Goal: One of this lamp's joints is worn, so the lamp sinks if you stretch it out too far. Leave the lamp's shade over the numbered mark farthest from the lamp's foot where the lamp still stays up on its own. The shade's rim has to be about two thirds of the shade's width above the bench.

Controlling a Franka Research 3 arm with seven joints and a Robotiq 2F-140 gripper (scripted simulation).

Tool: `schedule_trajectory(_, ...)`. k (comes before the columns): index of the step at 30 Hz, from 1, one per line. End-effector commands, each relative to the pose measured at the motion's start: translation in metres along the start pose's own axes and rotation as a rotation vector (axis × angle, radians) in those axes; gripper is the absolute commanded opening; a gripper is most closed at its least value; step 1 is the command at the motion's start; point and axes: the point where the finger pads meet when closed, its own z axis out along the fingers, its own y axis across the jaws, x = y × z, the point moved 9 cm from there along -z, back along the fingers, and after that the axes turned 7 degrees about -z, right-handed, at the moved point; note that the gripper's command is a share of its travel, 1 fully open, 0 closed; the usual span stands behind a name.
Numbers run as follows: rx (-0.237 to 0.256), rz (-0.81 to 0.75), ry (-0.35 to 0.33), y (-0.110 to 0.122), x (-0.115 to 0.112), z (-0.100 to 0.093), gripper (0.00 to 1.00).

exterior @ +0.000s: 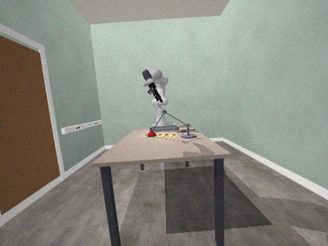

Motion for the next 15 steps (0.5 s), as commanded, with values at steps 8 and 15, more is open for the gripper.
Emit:
schedule_trajectory(8,0.003,0.007,0.0,-0.002,-0.036,0.016,1.0)
schedule_trajectory(15,-0.001,-0.003,0.0,-0.002,-0.053,0.024,1.0)
